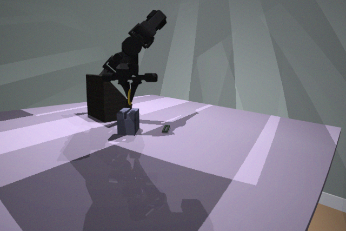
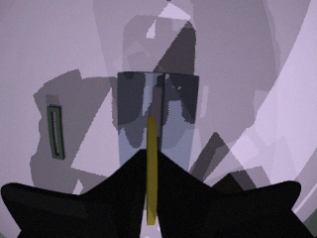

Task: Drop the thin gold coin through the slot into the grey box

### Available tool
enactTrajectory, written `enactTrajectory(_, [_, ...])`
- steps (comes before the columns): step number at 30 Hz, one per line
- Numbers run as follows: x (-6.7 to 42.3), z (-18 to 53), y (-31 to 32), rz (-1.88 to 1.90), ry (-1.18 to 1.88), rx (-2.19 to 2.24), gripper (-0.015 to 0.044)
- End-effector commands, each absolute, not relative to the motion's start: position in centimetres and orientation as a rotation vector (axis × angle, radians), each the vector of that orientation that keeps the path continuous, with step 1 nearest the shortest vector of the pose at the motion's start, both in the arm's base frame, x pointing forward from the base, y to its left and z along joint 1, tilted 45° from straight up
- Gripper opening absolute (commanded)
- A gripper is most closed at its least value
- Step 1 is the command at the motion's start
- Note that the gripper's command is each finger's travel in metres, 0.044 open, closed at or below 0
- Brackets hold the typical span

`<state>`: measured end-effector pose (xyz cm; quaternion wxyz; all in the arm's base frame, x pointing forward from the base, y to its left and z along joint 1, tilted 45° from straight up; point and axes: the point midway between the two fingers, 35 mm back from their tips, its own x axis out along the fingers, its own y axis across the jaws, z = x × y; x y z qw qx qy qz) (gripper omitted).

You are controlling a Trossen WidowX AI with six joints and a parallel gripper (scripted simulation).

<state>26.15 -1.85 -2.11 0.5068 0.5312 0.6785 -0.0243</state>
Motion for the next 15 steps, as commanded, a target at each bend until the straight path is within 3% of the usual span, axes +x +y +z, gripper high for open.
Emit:
enactTrajectory(1, [26.06, -2.16, -1.94, -0.062, 1.635, 1.285, 0.0])
enactTrajectory(15, [25.58, -2.65, -2.38, -0.058, 1.634, 1.281, 0.0])
